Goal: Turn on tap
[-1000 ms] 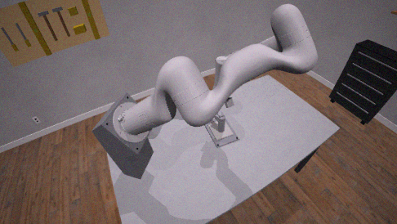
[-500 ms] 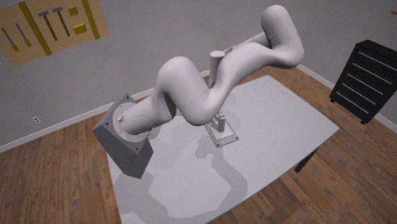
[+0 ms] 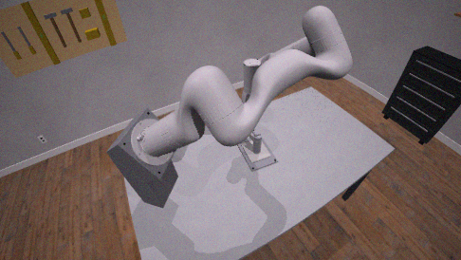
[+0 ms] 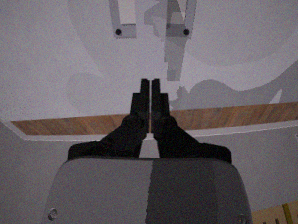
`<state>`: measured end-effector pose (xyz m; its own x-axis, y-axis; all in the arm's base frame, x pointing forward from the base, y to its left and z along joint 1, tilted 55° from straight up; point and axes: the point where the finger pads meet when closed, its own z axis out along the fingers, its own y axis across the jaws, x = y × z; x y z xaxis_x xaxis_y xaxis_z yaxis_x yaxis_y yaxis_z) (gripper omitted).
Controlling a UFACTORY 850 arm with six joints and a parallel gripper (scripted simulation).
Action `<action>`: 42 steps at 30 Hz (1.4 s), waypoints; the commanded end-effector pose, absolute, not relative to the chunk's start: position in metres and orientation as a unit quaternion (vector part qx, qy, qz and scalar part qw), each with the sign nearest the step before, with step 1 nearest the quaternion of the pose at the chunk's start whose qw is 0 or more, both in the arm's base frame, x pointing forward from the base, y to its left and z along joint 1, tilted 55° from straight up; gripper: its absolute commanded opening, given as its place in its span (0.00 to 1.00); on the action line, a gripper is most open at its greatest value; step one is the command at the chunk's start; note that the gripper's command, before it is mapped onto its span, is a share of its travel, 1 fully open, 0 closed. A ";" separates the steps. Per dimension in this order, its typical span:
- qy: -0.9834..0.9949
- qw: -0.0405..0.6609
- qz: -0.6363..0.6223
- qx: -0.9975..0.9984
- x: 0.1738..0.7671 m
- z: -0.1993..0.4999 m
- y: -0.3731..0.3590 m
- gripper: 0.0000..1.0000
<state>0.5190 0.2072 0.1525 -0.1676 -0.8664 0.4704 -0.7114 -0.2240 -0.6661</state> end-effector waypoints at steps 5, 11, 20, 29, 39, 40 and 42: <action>0.617 0.086 -0.451 -0.639 0.519 0.153 0.208 0.00; 0.617 0.086 -0.451 -0.639 0.519 0.153 0.208 0.00; 0.617 0.086 -0.451 -0.639 0.519 0.153 0.208 0.00; 0.617 0.086 -0.451 -0.639 0.519 0.153 0.208 0.00; 0.617 0.086 -0.451 -0.639 0.519 0.153 0.208 0.73; 0.617 0.086 -0.451 -0.639 0.519 0.153 0.208 0.73; 0.617 0.086 -0.451 -0.639 0.519 0.153 0.208 0.73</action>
